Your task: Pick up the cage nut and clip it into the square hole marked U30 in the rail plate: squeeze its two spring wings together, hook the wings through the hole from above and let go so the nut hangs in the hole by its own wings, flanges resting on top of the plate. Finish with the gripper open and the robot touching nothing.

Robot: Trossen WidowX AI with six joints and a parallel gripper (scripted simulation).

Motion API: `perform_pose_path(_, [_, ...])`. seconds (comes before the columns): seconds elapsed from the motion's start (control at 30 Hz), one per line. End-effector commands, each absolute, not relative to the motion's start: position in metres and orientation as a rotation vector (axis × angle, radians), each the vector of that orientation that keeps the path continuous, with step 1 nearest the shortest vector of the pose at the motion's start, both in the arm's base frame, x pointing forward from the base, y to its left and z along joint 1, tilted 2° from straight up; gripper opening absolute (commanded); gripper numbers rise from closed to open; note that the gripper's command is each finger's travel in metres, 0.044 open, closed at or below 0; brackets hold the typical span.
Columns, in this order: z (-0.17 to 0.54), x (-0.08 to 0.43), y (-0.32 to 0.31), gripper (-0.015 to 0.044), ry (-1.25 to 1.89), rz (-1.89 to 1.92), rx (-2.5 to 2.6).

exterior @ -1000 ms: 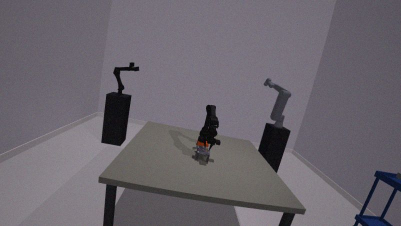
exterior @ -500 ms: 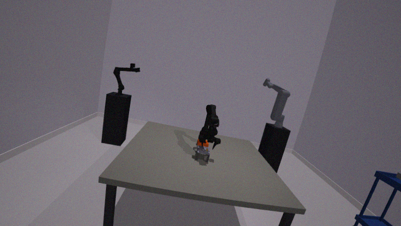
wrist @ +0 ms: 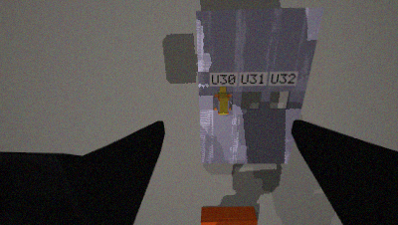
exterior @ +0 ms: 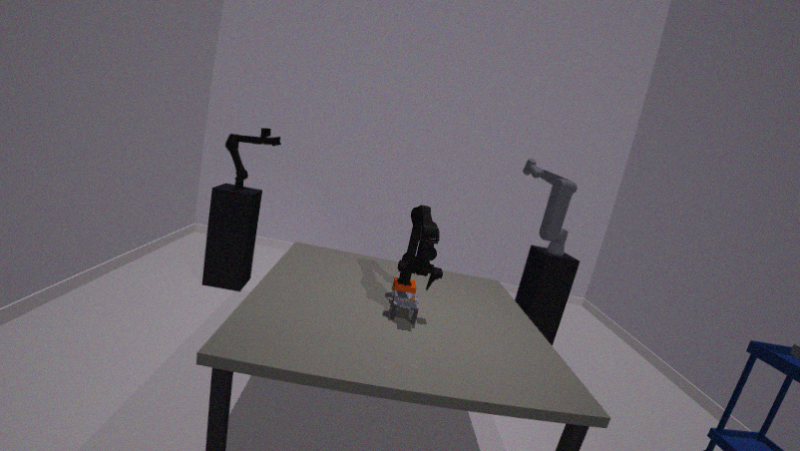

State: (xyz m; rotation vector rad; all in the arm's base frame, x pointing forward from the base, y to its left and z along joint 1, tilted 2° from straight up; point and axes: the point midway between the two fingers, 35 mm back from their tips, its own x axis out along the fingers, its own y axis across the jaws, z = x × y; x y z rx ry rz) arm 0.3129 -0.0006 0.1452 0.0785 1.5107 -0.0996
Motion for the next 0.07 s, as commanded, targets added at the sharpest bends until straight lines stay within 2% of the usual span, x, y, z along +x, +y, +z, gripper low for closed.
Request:
perform_pose_path(0.0, [0.1453, 0.3126, -0.0012, 0.0440, 1.512, -0.106, 0.078])
perform_pose_path(0.03, [0.1453, 0.3126, -0.0012, 0.0440, 1.512, -0.106, 0.078])
